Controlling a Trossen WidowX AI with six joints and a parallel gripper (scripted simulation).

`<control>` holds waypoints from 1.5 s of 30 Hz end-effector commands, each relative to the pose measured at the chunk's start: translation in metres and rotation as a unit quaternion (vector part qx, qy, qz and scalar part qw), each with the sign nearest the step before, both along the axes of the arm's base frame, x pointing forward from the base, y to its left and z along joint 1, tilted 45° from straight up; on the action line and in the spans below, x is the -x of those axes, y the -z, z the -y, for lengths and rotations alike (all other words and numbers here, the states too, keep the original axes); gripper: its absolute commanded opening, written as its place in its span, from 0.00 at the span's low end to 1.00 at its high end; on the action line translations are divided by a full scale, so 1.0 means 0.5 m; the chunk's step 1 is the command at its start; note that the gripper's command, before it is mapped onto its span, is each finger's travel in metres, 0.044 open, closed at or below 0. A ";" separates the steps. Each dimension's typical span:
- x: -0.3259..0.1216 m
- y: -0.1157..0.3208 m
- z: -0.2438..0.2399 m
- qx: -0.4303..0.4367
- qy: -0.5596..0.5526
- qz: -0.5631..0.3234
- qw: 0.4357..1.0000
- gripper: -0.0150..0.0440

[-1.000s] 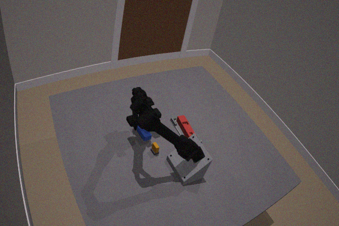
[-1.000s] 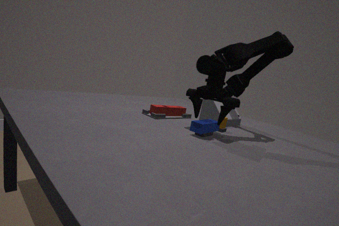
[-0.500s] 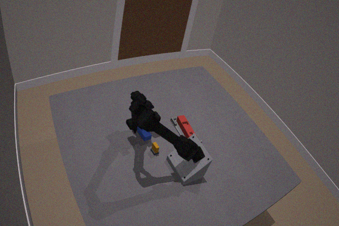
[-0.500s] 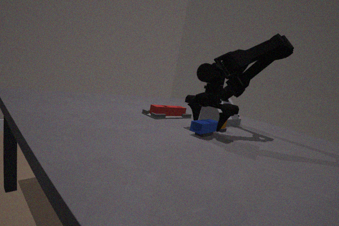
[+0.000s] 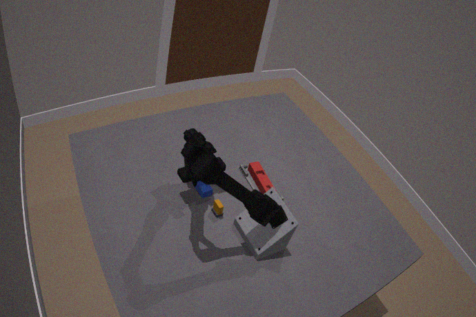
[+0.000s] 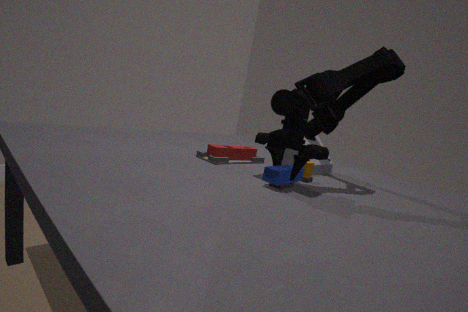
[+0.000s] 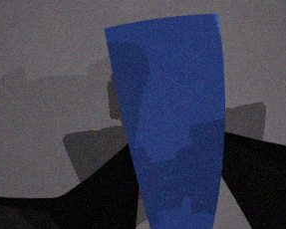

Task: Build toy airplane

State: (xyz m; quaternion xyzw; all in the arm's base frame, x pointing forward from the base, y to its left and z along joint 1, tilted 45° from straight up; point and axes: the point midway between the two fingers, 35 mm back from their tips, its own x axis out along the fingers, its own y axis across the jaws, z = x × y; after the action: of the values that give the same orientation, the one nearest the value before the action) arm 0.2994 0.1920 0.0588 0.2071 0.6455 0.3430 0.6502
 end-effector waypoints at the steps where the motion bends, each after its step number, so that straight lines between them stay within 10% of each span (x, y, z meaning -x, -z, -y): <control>1: 0.000 0.002 0.000 0.001 0.001 -0.001 1.000 0.52; 8: -0.002 -0.005 0.007 0.003 0.000 -0.003 1.000 0.25; 45: -0.021 -0.158 0.166 0.005 0.001 -0.001 1.000 0.25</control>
State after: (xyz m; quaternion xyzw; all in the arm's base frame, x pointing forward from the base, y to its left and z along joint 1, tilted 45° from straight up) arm 0.3100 0.1160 0.1281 0.2056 0.6529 0.3370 0.6465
